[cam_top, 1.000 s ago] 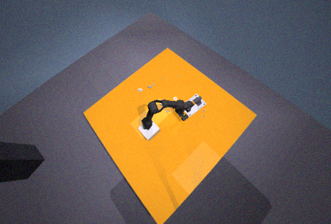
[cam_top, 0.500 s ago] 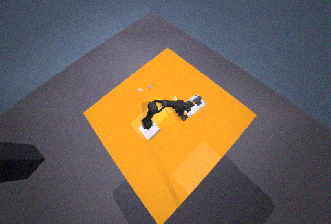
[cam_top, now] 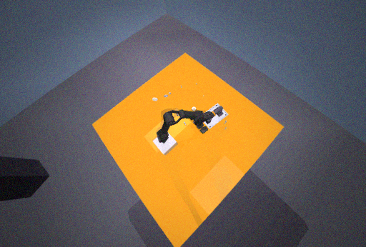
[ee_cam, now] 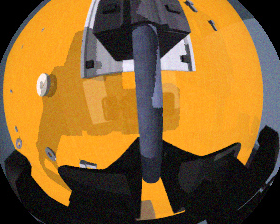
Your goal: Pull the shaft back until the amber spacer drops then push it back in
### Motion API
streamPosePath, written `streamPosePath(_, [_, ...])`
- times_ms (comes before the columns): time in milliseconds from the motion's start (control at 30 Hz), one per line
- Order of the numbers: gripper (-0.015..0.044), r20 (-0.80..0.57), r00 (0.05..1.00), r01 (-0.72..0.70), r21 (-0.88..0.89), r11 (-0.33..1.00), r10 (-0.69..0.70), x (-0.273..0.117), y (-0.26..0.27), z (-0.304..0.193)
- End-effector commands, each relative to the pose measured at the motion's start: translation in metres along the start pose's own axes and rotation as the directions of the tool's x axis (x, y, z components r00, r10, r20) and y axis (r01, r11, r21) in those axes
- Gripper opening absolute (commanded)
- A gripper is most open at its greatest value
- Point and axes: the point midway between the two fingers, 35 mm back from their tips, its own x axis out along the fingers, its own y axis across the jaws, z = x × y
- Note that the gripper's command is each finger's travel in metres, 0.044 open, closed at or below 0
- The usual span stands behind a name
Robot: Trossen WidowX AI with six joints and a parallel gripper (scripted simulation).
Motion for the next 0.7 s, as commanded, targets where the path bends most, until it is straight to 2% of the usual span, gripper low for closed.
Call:
streamPosePath(0, [0.0000, 0.001, 1.000, 0.002, -0.004, 1.000, -0.002, -0.0008, -0.0004, -0.0006])
streamPosePath(667, [0.0000, 0.001, 1.000, 0.002, -0.004, 1.000, -0.002, -0.0008, -0.0004, -0.0023])
